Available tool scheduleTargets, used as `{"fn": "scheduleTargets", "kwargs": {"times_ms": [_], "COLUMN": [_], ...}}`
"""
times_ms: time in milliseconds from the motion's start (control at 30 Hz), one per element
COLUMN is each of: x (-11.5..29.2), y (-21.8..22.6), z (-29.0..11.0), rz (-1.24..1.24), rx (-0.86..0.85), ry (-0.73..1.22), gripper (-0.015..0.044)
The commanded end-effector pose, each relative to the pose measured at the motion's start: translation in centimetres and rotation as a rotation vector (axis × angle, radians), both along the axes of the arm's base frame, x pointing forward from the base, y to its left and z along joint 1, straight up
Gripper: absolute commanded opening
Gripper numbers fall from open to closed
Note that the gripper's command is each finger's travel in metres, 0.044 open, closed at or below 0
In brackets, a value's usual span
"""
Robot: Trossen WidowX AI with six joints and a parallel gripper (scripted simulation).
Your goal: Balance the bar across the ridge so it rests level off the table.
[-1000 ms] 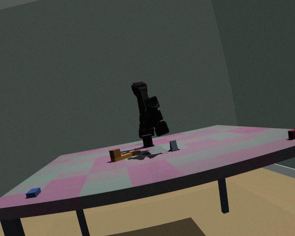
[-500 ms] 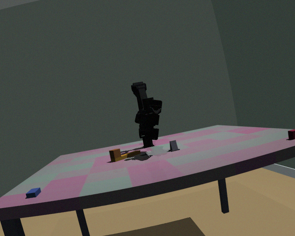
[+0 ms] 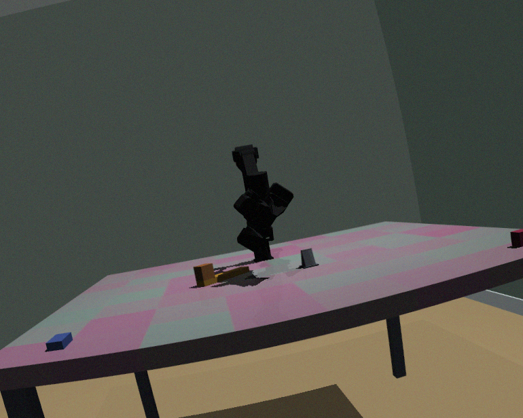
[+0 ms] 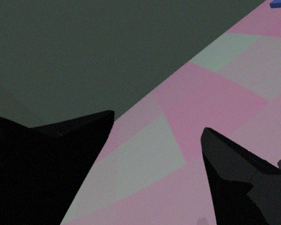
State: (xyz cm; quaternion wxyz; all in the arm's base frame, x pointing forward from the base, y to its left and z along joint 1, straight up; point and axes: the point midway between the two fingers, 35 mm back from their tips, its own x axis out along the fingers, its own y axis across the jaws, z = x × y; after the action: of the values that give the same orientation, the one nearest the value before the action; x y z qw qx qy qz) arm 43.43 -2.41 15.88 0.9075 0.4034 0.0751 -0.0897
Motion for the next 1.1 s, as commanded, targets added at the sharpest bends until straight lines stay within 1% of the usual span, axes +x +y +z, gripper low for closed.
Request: {"fn": "scheduleTargets", "kwargs": {"times_ms": [0, 533, 1067], "x": [0.3, 0.4, -0.5], "y": [-0.7, -3.4, -6.0], "z": [-0.2, -1.7, -2.9], "rz": [0.016, 0.12, 0.31], "rx": [-0.11, -0.541, -0.93], "ry": [0.048, 0.28, 0.506], "gripper": [0.0315, 0.0315, 0.0315]}}
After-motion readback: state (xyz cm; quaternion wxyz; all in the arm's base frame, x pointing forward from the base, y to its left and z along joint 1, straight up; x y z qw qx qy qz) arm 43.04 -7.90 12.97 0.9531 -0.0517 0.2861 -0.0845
